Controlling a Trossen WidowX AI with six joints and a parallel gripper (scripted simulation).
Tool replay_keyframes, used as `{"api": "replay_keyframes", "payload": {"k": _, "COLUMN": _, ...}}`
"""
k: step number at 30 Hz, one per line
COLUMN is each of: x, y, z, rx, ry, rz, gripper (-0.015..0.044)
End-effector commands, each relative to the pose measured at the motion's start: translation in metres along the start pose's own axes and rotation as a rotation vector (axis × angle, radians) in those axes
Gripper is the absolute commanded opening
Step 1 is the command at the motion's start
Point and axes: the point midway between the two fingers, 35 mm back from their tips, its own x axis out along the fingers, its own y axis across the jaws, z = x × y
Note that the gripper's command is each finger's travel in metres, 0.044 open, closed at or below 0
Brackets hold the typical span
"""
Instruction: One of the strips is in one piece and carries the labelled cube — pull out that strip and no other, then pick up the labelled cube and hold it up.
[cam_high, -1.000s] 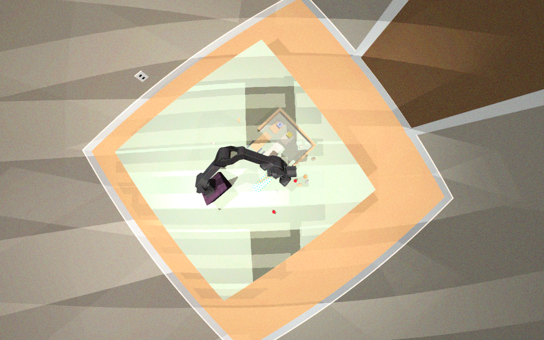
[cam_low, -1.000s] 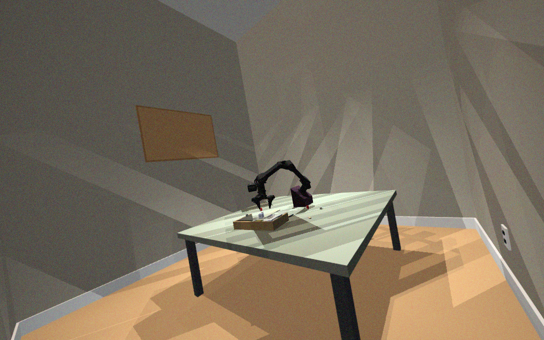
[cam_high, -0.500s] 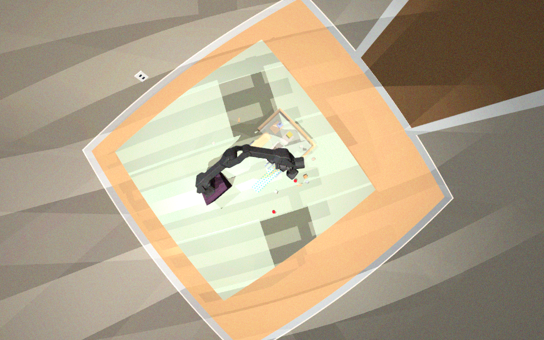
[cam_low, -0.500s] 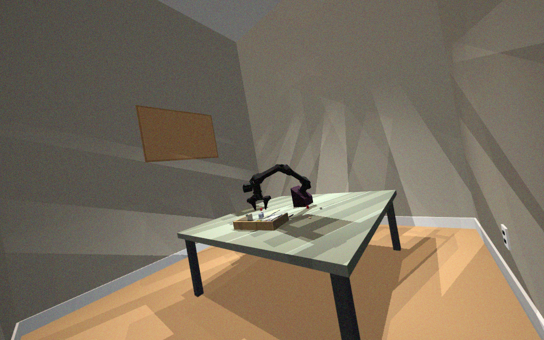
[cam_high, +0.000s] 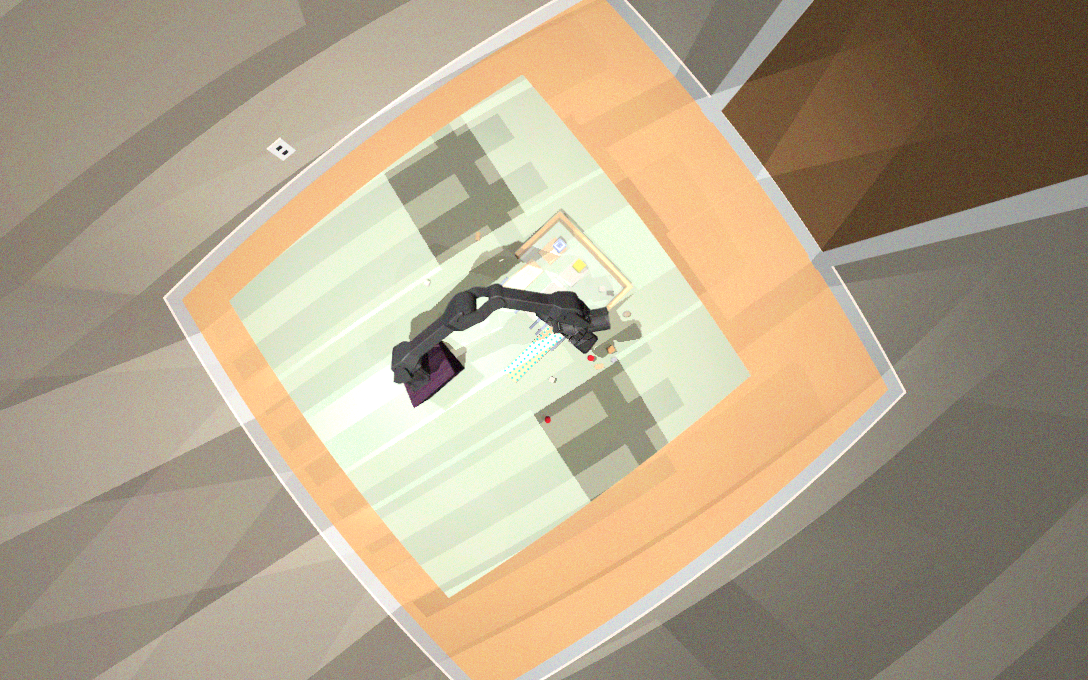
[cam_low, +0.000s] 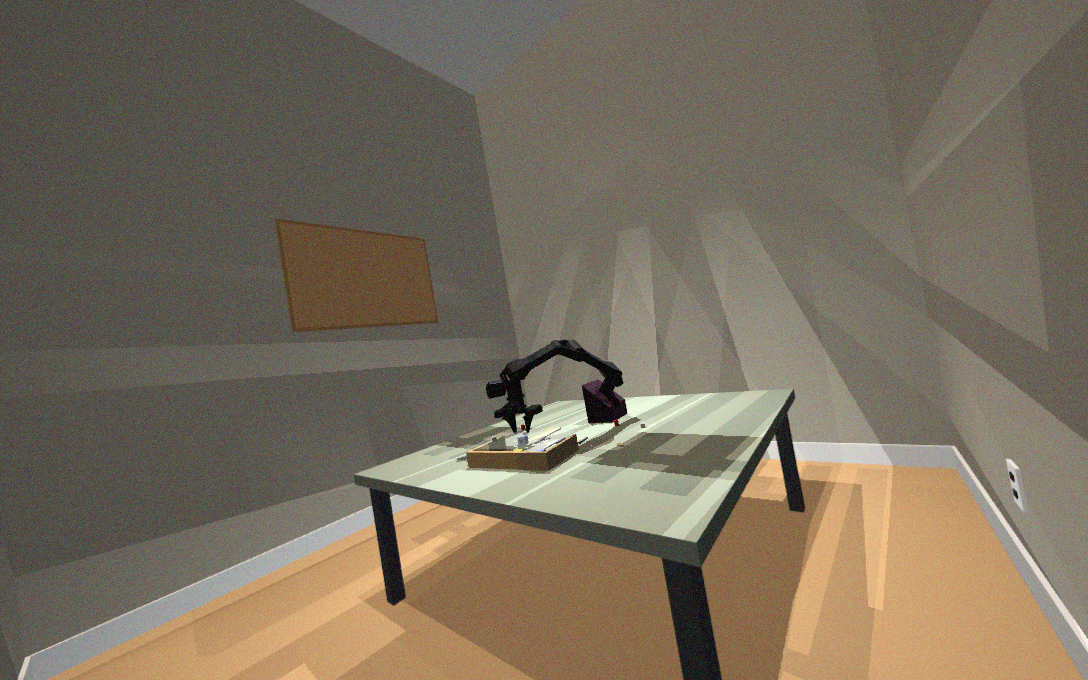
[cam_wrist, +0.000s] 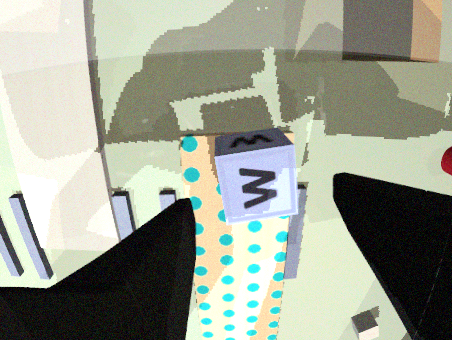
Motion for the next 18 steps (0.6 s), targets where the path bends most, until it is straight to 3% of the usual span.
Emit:
{"api": "replay_keyframes", "payload": {"k": 1, "x": 0.006, "y": 0.0, "z": 0.0, "rx": 0.006, "ry": -0.004, "rz": 0.002, "gripper": 0.025}}
{"api": "replay_keyframes", "payload": {"k": 18, "x": 0.033, "y": 0.001, "z": 0.0, "rx": 0.006, "ry": -0.005, "rz": 0.004, "gripper": 0.025}}
